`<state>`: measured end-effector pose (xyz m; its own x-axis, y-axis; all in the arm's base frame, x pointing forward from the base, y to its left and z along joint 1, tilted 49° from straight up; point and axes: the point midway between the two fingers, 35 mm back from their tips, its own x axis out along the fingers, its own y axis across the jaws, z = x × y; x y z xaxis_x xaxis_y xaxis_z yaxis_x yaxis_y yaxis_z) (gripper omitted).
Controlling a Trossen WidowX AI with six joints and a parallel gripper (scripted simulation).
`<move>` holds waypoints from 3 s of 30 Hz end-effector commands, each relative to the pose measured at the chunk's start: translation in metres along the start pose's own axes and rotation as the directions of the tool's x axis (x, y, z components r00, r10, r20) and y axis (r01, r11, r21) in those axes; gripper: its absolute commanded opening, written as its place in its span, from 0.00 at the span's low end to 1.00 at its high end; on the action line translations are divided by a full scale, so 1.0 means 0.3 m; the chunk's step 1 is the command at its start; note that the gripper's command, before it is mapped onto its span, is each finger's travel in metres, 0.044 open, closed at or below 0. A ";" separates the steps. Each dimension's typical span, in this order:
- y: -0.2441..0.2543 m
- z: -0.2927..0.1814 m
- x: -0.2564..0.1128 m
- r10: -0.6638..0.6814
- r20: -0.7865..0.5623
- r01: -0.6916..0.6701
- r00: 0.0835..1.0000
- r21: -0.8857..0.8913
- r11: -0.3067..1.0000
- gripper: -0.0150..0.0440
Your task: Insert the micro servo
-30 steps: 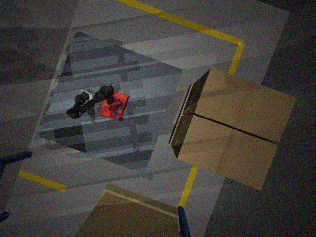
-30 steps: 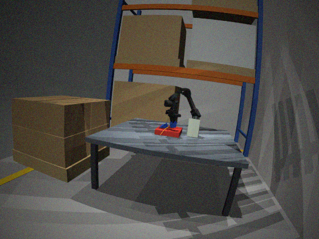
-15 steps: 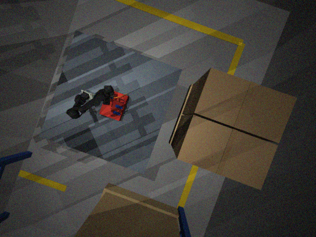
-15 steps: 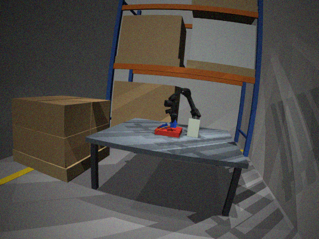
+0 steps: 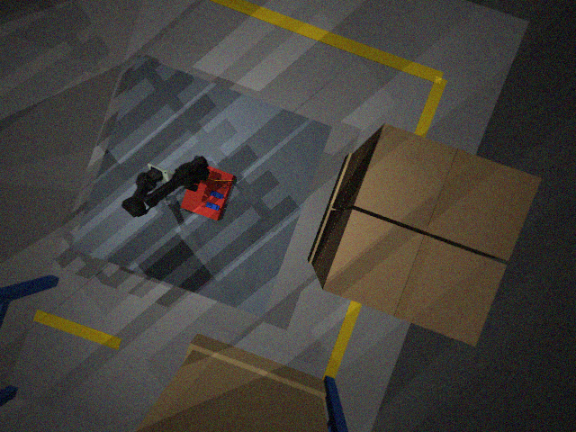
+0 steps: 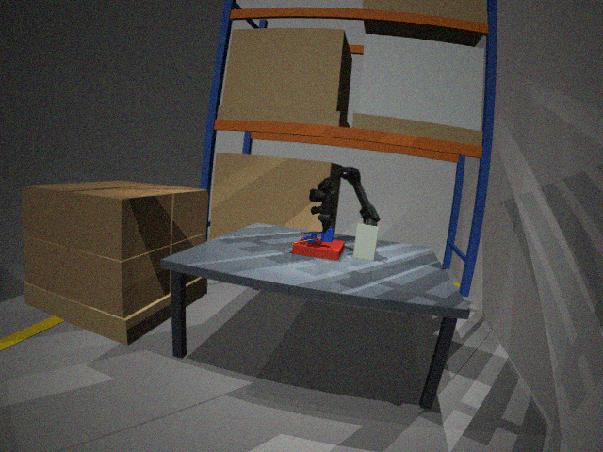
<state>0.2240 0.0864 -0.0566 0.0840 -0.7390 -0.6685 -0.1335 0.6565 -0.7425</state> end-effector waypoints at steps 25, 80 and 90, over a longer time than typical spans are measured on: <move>-0.008 0.347 -0.008 0.000 0.009 0.000 1.000 0.019 1.000 0.25; -0.012 0.361 0.146 -0.002 0.010 0.002 1.000 0.021 1.000 0.25; -0.013 0.361 0.180 -0.003 0.010 0.003 1.000 0.021 1.000 0.25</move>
<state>0.3363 0.0624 -0.0925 0.0905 -0.7368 -0.6700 -0.1060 0.6619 -0.7421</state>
